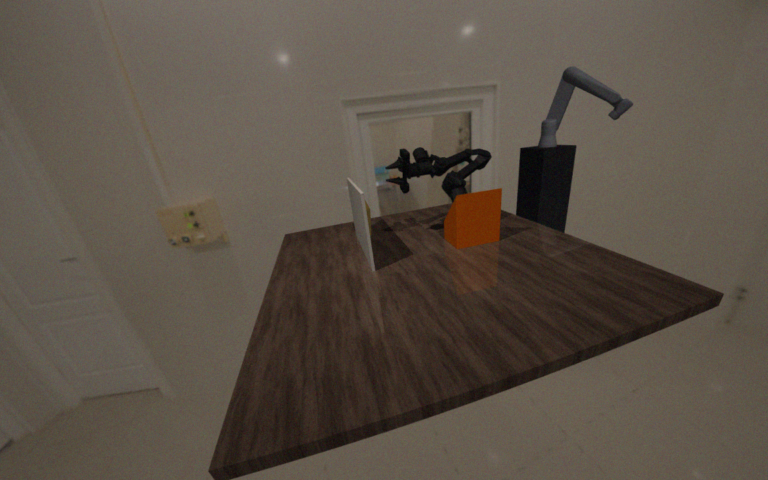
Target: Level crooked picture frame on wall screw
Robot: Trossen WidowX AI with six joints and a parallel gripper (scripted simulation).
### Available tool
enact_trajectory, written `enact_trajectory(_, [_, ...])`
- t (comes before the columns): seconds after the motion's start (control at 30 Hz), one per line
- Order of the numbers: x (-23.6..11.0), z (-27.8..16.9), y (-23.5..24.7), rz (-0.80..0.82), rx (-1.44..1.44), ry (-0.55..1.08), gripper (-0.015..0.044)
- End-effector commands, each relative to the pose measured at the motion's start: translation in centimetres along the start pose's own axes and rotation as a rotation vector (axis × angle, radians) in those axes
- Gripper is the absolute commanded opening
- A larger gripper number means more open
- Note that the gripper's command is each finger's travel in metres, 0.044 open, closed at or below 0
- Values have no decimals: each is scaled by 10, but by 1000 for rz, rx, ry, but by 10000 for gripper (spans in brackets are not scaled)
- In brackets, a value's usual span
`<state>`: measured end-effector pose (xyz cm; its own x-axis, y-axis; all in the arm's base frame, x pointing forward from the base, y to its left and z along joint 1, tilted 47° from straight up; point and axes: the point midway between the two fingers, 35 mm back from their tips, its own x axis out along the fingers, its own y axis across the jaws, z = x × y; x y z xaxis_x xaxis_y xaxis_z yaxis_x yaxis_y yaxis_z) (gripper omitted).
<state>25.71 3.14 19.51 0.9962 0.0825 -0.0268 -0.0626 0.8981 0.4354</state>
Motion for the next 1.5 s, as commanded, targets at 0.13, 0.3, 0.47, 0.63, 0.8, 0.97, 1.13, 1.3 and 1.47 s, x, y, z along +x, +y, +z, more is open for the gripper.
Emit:
enact_trajectory(0.13, [0, 0, 0, -2, -1, -2, 260])
enact_trajectory(0.3, [0, 0, 0, -2, -1, -2, 260])
enact_trajectory(0.47, [4, -4, -21, -1, 57, 0, 260])
enact_trajectory(0.63, [1, -8, -52, -1, 136, -3, 260])
enact_trajectory(0.8, [0, -9, -55, -1, 146, -3, 260])
enact_trajectory(0.97, [0, -9, -55, -1, 146, -3, 260])
enact_trajectory(1.13, [-6, -10, -55, -1, 146, -3, 260])
enact_trajectory(1.3, [-6, -10, -55, -1, 146, -3, 260])
enact_trajectory(1.47, [2, -6, -58, -1, 145, -4, 260])
